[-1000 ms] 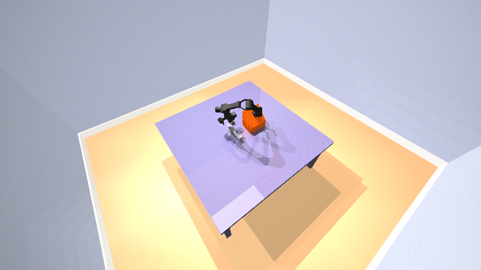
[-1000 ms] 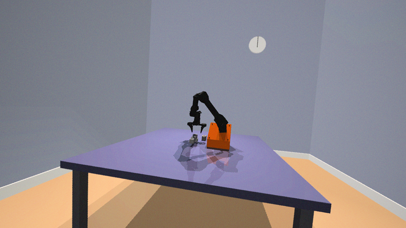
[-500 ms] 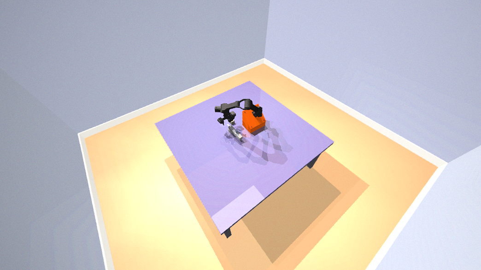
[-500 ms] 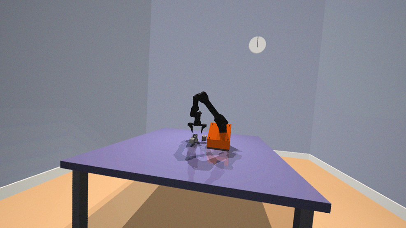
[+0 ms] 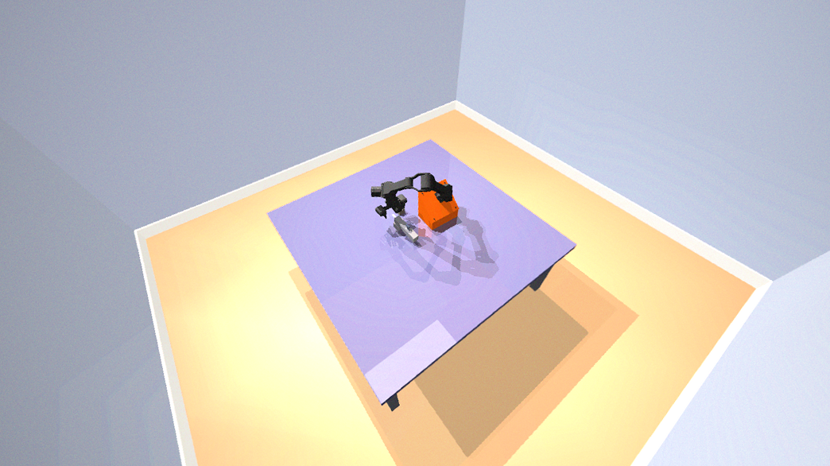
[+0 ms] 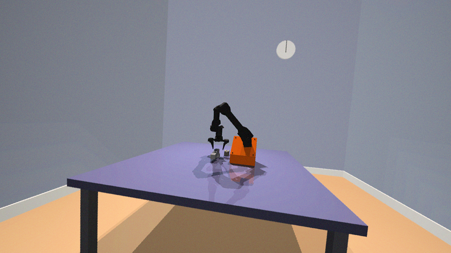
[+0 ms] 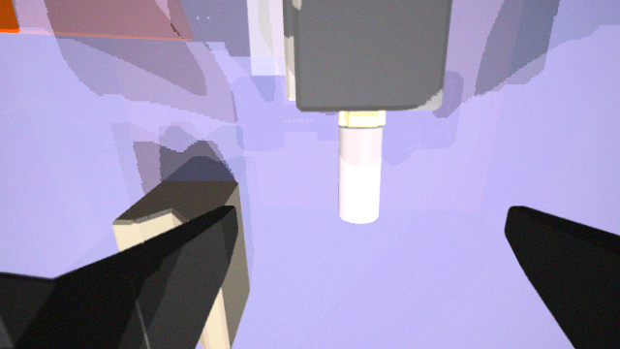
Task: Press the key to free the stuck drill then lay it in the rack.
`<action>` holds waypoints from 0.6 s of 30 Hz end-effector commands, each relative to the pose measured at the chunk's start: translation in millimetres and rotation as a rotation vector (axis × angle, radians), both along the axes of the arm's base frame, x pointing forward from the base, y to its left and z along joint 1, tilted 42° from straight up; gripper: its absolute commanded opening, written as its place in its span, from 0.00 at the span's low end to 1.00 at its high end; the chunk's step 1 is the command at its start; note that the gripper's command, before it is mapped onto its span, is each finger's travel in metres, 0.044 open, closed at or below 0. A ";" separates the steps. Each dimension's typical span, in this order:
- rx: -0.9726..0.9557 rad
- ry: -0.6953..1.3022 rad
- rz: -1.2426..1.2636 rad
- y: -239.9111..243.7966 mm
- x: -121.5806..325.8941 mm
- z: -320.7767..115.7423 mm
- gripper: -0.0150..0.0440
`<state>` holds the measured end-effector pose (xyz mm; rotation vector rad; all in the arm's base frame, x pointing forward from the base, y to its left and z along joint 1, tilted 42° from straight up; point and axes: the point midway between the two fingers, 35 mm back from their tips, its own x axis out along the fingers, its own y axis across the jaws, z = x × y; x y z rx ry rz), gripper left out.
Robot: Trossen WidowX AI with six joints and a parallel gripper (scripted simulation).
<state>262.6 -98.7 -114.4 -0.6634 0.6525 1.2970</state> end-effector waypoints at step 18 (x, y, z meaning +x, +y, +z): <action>0.011 0.006 -0.002 31.1 2.8 -18.6 1.00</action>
